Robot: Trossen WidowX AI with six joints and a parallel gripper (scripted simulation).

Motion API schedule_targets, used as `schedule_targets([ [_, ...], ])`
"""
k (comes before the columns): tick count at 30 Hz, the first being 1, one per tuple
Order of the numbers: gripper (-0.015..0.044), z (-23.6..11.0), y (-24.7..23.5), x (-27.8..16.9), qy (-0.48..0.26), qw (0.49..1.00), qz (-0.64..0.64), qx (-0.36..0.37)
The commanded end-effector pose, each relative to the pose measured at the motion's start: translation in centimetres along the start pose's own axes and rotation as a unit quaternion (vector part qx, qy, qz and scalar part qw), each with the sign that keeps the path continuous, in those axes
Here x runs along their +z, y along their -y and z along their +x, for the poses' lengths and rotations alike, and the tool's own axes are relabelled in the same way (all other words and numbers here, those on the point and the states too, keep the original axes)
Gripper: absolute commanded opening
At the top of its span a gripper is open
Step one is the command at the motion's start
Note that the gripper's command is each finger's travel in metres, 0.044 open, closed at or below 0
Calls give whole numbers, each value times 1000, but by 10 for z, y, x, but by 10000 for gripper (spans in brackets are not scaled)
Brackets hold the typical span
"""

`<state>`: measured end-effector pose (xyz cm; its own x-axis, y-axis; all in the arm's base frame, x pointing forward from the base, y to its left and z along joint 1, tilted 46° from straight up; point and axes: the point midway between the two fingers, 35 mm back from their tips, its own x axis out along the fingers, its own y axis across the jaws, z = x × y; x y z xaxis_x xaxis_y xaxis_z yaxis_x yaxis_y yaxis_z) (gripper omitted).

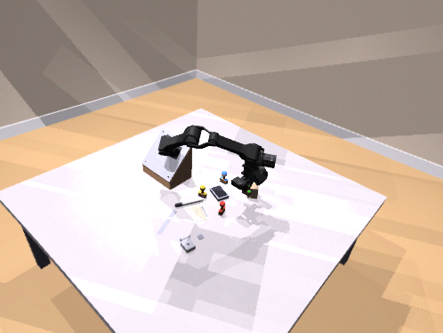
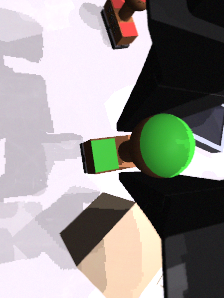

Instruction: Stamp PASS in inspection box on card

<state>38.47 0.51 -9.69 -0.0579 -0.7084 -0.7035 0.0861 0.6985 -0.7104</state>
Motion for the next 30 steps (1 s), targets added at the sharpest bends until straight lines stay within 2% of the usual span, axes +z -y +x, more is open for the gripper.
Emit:
schedule_targets([
  [1,0,-4,-1,1,1,1000,2,3],
  [30,0,-17,3,-10,0,1000,2,2],
])
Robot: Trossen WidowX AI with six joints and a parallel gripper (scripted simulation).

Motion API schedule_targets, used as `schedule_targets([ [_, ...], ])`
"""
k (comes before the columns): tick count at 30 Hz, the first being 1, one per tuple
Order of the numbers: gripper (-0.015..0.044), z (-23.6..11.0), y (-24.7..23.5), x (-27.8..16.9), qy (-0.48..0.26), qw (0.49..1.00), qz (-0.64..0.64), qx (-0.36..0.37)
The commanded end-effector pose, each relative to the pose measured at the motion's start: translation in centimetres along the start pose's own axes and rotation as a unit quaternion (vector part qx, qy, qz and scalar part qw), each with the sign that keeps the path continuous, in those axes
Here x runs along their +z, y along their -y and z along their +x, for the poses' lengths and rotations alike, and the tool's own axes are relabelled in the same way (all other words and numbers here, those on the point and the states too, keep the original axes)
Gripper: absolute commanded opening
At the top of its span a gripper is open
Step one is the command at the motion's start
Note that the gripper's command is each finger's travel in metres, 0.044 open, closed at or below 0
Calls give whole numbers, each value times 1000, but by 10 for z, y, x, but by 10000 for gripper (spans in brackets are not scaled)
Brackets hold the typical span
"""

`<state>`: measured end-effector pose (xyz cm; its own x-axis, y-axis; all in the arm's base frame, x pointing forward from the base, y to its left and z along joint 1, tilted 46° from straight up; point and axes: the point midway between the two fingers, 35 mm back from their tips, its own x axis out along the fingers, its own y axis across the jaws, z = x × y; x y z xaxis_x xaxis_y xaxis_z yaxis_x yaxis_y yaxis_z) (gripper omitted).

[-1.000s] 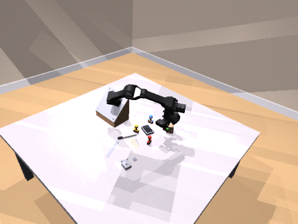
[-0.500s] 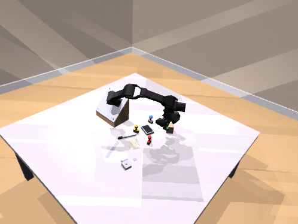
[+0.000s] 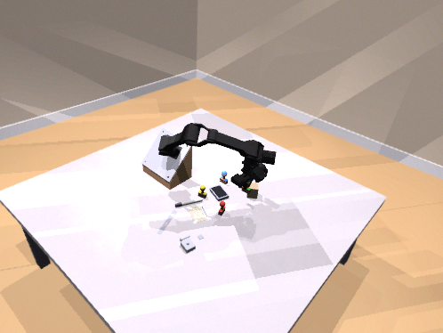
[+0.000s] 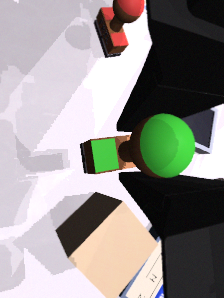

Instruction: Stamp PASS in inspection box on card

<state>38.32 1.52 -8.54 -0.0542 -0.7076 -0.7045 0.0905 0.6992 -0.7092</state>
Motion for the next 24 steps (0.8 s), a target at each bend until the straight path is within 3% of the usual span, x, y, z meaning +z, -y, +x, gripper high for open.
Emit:
schedule_targets([
  [1,0,-2,3,-11,-1,1000,0,2],
  [24,0,-5,28,-83,-3,1000,-1,1],
])
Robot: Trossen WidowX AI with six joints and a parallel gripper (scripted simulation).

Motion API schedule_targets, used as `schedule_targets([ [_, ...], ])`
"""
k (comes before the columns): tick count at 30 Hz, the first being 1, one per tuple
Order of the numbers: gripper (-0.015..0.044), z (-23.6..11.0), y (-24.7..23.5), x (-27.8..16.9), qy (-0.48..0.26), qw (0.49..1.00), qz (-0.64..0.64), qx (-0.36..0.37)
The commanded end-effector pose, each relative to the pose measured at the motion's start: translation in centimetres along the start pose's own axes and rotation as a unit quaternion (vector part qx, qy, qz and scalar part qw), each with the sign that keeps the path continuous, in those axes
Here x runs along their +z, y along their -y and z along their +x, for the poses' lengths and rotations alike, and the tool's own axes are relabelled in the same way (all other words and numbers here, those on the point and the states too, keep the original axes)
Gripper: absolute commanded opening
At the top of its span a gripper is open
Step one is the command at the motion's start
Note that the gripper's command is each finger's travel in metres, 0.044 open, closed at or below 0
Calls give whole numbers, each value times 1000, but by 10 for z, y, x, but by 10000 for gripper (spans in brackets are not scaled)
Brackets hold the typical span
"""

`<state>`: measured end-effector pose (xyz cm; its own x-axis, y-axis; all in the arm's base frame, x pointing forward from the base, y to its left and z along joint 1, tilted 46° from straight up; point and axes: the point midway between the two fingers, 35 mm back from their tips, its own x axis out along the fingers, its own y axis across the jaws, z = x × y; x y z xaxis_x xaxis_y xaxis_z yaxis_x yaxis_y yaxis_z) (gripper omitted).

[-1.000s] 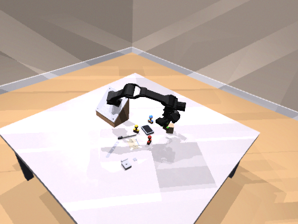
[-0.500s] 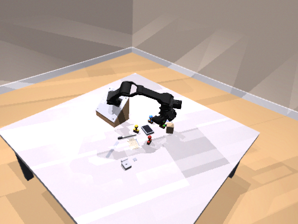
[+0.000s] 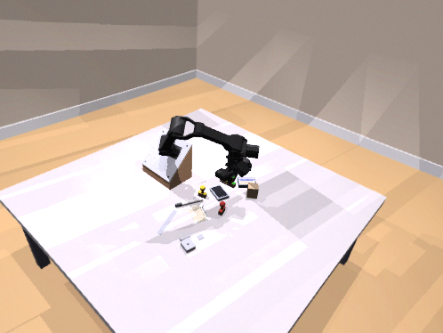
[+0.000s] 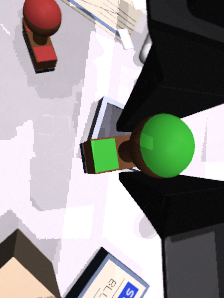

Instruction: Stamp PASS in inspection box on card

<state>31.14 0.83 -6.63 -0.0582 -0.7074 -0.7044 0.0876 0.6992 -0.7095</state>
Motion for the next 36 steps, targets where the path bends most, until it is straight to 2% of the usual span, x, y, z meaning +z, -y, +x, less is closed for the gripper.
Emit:
schedule_targets([
  [1,0,0,5,-16,-1,1000,0,1],
  [12,0,3,18,-52,-2,1000,-1,1],
  [36,0,17,18,-52,-2,1000,-1,1],
])
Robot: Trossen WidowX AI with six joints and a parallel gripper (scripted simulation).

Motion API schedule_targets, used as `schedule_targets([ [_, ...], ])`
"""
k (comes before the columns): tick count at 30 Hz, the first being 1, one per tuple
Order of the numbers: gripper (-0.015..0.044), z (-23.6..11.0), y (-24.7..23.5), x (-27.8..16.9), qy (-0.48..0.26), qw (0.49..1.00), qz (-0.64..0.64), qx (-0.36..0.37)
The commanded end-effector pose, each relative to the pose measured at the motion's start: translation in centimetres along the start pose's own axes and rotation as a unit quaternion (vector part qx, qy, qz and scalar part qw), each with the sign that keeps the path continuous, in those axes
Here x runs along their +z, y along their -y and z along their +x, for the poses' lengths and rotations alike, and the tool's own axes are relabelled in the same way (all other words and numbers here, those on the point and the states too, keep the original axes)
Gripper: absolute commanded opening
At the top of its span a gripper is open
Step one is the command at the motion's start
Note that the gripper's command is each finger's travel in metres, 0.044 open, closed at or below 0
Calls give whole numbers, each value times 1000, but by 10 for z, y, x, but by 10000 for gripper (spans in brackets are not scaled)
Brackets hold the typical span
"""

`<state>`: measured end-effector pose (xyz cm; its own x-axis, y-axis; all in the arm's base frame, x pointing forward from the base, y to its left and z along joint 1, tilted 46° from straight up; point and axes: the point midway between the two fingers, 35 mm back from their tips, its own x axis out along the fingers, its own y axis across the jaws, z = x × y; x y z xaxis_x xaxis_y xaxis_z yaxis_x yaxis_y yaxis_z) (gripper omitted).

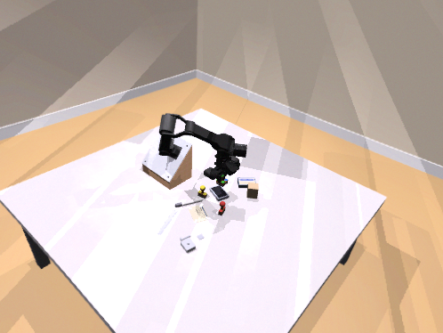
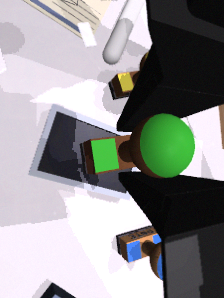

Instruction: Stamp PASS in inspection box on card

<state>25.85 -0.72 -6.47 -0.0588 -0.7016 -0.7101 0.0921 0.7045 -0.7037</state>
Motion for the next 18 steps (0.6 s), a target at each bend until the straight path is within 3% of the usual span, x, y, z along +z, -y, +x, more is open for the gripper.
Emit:
schedule_targets([
  [1,0,4,1,-1,-1,1000,-3,-3],
  [18,0,16,1,-1,-1,1000,-2,-3],
])
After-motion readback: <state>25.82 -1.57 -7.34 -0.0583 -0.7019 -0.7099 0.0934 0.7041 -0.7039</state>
